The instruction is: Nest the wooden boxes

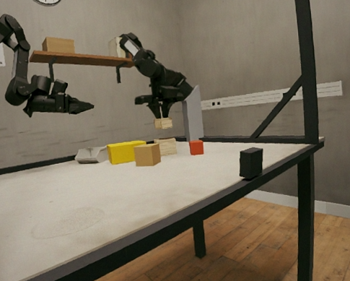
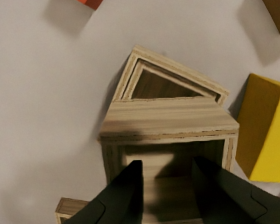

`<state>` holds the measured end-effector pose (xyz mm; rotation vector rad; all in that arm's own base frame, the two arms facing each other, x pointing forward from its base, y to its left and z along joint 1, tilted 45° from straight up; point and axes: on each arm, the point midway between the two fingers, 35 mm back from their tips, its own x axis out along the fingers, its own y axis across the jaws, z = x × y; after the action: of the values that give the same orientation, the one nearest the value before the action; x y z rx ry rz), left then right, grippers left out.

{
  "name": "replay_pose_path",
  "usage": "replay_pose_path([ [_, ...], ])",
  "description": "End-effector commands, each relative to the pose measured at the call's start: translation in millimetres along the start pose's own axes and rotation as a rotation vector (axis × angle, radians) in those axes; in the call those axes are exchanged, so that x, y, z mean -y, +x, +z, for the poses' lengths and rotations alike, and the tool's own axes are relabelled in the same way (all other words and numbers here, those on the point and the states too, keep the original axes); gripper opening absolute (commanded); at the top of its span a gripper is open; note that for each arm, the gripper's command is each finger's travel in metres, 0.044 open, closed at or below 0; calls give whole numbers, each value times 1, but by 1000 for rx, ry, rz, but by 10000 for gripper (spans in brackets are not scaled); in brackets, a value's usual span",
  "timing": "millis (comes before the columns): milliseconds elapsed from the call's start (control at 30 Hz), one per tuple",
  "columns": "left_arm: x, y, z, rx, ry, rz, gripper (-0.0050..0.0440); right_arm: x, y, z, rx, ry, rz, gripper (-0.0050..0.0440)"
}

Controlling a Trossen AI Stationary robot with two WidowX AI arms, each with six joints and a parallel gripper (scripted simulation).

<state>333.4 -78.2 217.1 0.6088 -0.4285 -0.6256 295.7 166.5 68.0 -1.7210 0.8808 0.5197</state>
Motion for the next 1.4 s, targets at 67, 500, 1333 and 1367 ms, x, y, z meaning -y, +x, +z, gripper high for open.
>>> replay_pose_path([
  [67, 0, -1, -1, -1, 0, 1, 400, 8, -6, 1, 15, -182, -24, 187],
  [500, 0, -1, -1, -1, 0, 1, 400, 8, -6, 1, 9, -564, -27, 187],
  [1333, 0, -1, -1, -1, 0, 1, 400, 6, -3, 0, 0, -1111, -22, 187],
  [1367, 0, -1, -1, -1, 0, 1, 400, 5, -1, 0, 0, -1112, -18, 187],
])
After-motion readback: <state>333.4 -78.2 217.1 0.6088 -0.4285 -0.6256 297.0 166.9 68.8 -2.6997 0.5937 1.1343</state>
